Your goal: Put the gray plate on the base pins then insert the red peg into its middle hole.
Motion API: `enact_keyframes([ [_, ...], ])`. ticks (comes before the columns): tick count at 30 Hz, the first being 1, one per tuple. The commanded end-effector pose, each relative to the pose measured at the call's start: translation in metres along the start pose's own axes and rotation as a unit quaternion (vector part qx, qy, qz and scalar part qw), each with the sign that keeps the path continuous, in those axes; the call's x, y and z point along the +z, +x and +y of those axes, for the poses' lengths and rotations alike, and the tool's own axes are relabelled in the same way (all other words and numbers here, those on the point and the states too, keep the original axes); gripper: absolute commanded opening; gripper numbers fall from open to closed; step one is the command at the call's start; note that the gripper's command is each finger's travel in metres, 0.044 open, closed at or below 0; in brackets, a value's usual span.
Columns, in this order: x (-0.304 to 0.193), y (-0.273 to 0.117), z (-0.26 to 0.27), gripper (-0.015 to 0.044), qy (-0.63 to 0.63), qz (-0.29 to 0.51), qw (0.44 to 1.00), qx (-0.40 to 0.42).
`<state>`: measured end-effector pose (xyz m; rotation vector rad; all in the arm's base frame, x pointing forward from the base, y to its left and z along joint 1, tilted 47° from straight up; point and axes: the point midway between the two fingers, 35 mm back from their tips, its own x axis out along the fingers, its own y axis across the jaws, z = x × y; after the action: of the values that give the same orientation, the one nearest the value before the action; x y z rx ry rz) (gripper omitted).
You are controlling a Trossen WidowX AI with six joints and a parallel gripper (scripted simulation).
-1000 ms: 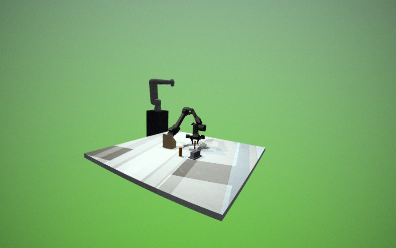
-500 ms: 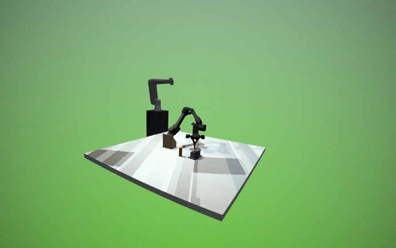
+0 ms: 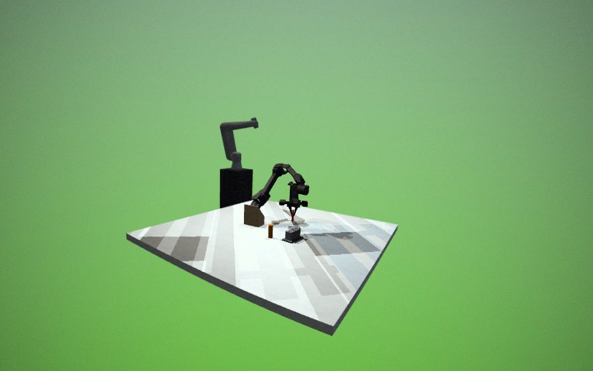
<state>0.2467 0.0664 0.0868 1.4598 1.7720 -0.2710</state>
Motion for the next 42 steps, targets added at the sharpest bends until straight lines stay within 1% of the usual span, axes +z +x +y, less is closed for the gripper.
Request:
enact_keyframes([
  [1,0.002,-0.014,0.001,0.0,-0.002,-0.004,1.0,0.0],
  [10,0.003,-0.043,0.002,0.0,-0.002,-0.002,1.0,0.0],
  [11,0.002,-0.031,0.001,0.0,0.0,0.0,1.0,0.0],
  [42,0.09,-0.044,0.024,0.0,0.002,-0.007,1.0,0.003],
])
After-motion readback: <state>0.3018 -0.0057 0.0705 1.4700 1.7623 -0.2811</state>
